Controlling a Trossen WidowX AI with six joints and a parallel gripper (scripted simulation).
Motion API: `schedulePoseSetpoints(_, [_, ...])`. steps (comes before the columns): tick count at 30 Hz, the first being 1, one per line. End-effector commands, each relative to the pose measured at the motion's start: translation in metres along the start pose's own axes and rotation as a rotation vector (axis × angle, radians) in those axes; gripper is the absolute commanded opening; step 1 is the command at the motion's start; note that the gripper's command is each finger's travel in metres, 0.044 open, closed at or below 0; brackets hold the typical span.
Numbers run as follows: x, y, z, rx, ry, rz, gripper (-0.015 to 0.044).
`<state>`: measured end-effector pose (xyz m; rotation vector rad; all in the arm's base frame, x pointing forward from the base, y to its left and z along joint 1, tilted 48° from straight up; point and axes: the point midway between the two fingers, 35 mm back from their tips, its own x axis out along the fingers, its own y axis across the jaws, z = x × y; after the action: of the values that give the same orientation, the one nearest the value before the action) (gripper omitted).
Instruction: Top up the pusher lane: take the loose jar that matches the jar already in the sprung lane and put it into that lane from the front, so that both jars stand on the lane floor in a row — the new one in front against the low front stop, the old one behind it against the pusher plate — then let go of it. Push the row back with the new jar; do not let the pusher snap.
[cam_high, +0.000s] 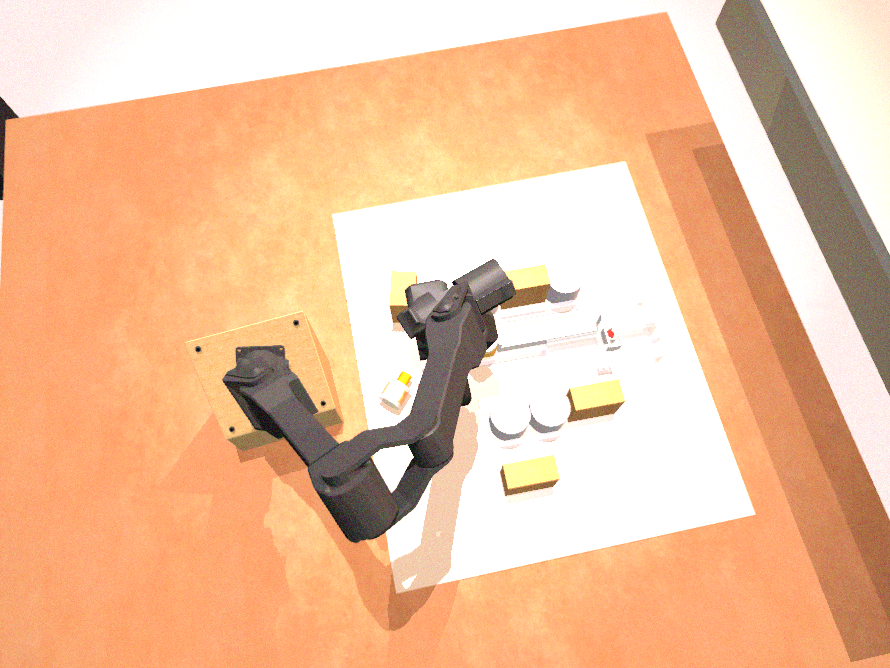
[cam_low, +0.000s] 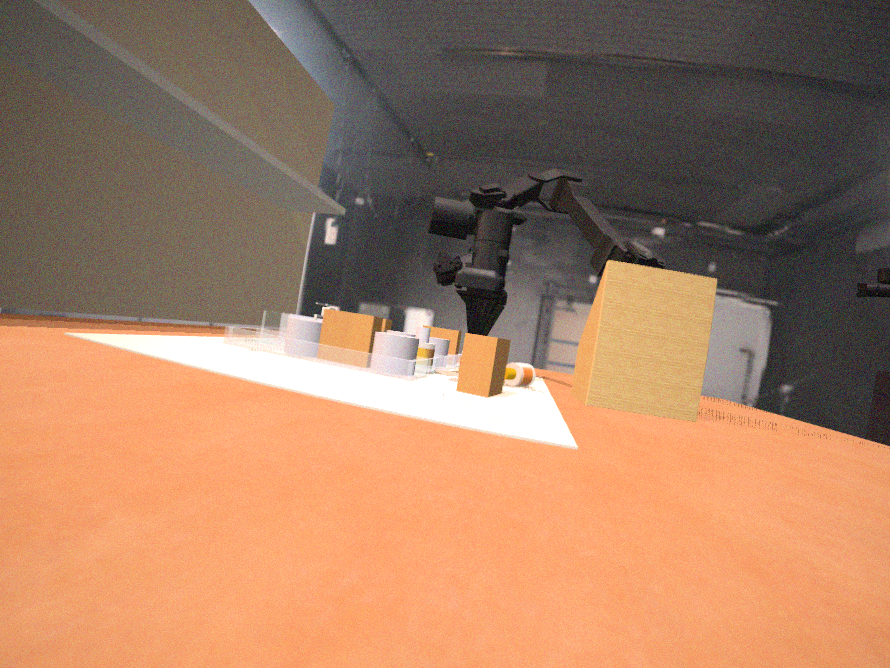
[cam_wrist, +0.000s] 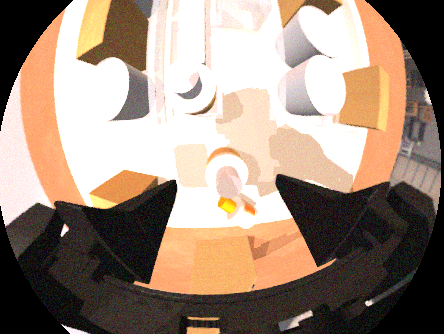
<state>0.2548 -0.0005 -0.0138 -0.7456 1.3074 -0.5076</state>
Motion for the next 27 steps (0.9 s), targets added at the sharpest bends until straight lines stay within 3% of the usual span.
schedulePoseSetpoints(1, [0.007, 0.0, -0.002, -0.009, 0.004, -0.007, 0.044])
schedulePoseSetpoints(19, [0.033, -0.001, -0.002, -0.01, 0.005, -0.009, 0.044])
schedulePoseSetpoints(27, [0.033, -0.001, -0.002, -0.01, 0.005, -0.009, 0.023])
